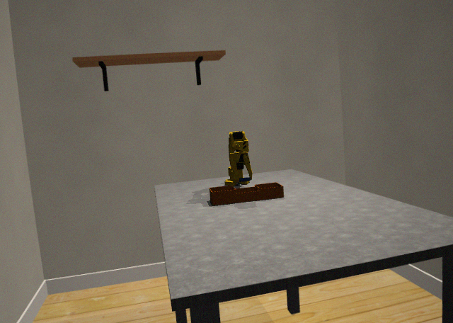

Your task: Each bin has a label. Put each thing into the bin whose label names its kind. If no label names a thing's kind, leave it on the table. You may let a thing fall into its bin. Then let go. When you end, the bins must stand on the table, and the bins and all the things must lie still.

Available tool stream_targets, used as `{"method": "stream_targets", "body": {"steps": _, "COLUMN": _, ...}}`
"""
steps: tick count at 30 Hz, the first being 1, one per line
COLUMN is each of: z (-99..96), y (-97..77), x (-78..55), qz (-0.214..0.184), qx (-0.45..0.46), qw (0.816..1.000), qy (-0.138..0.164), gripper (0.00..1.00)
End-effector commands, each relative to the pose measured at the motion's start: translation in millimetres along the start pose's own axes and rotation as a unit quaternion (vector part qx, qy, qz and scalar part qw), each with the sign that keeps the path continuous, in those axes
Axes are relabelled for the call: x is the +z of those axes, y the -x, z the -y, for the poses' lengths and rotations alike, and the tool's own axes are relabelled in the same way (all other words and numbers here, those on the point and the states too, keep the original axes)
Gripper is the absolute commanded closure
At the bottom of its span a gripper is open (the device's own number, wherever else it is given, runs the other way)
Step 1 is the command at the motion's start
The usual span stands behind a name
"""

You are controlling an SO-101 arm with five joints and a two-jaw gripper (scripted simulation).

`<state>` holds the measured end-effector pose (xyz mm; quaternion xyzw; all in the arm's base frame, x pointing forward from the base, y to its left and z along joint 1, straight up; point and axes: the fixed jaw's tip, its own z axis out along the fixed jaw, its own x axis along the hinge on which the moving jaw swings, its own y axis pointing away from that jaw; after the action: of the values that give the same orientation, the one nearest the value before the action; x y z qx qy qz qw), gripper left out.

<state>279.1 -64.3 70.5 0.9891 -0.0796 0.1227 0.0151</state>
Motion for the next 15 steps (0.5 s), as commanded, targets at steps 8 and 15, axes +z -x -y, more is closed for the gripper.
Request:
{"method": "stream_targets", "body": {"steps": 8, "z": -2.3, "y": -5.1, "x": -2.1, "qz": -0.026, "qx": 0.001, "qw": 1.000, "qy": 0.001, "gripper": 1.00}}
{"method": "stream_targets", "body": {"steps": 15, "z": -2.2, "y": -3.7, "x": 3.9, "qz": -0.026, "qx": 0.001, "qw": 1.000, "qy": 0.001, "gripper": 1.00}}
